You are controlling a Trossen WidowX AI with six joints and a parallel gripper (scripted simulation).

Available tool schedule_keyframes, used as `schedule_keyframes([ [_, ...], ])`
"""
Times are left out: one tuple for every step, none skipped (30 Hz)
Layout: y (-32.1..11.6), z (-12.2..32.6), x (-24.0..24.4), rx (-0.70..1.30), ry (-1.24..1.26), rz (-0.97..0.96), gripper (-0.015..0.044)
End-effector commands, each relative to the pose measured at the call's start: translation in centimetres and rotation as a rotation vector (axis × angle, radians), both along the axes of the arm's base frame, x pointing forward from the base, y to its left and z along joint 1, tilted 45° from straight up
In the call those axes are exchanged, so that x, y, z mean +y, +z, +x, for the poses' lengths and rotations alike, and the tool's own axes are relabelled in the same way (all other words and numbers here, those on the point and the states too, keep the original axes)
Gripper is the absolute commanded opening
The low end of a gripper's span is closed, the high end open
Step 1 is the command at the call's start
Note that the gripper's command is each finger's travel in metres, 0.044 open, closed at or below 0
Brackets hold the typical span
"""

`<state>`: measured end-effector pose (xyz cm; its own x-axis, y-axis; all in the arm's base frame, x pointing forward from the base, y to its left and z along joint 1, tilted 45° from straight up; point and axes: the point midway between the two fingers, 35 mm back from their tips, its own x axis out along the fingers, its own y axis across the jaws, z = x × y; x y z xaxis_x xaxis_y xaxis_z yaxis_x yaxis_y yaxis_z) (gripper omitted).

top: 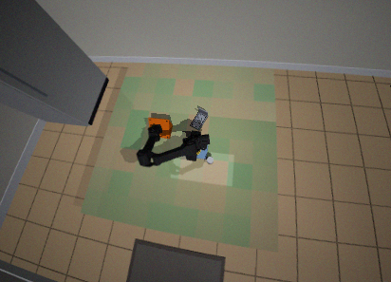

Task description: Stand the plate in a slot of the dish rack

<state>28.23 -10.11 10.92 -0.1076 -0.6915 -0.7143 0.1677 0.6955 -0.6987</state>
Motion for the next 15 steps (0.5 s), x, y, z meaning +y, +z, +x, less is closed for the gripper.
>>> schedule_keyframes([
  [-0.5,-0.1,-0.5,0.002,-0.004,-0.005,0.04],
  [-0.6,-0.1,-0.6,0.002,-0.004,-0.004,0.04],
  [-0.7,-0.1,-0.7,0.001,-0.004,-0.004,0.04],
  [-0.8,-0.1,-0.8,0.001,-0.004,-0.004,0.04],
  [-0.9,-0.1,-0.9,0.001,-0.004,-0.004,0.04],
  [-1.0,-0.1,-1.0,0.001,-0.004,-0.004,0.04],
  [-1.2,-0.1,-1.2,0.001,-0.004,-0.004,0.04],
  [-1.3,-0.1,-1.3,0.001,-0.004,-0.004,0.04],
  [-1.4,-0.2,-1.4,0.001,-0.004,-0.004,0.04],
  [-1.5,-0.2,-1.5,0.001,-0.004,-0.004,0.04],
  [-1.6,-0.2,-1.6,0.001,-0.004,-0.004,0.04],
  [-1.7,-0.2,-1.7,0.001,-0.004,-0.004,0.04],
  [-1.8,-0.2,-1.9,0.001,-0.004,-0.004,0.04],
  [-2.0,-0.2,-2.0,0.001,-0.004,-0.004,0.04],
  [-2.1,-0.3,-2.1,0.001,-0.004,-0.004,0.04],
])
